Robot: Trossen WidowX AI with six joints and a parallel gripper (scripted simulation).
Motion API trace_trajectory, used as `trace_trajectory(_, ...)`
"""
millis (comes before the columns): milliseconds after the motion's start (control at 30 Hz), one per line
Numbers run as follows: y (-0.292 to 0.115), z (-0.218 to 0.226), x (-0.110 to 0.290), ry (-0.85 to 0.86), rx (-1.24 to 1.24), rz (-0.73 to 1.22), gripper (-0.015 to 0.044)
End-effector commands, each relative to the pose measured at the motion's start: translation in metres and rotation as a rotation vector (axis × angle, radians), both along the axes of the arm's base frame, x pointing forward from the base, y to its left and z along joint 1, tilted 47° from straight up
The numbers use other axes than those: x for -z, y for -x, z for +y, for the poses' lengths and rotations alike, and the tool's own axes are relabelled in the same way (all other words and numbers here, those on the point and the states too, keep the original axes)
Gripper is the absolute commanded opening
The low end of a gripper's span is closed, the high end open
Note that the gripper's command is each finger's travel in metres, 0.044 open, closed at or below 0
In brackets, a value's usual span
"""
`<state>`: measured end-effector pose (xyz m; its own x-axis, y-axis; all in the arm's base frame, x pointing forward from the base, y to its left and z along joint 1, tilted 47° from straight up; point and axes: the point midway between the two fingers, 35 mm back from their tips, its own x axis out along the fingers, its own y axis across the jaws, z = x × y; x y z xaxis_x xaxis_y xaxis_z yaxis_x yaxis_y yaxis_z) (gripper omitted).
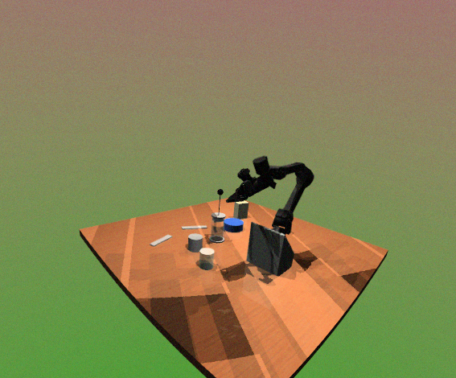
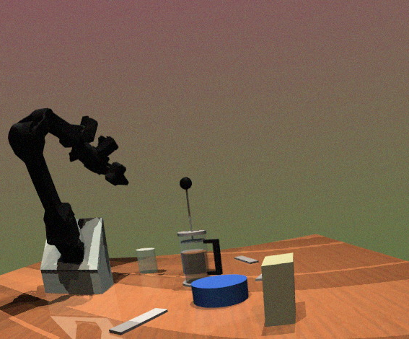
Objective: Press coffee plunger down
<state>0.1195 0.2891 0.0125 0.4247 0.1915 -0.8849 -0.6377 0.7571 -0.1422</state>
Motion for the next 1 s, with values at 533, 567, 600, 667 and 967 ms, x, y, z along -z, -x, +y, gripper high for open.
trace_trajectory(533, -0.169, -0.107, -0.131, 0.440, 0.356, -0.642, 0.0440)
trace_trajectory(567, -0.169, -0.111, -0.126, 0.440, 0.356, -0.641, 0.0440)
trace_trajectory(600, -0.168, -0.117, -0.121, 0.440, 0.356, -0.641, 0.0440)
trace_trajectory(667, -0.167, -0.129, -0.109, 0.440, 0.356, -0.642, 0.0440)
trace_trajectory(967, -0.169, -0.139, -0.099, 0.440, 0.352, -0.640, 0.0440)
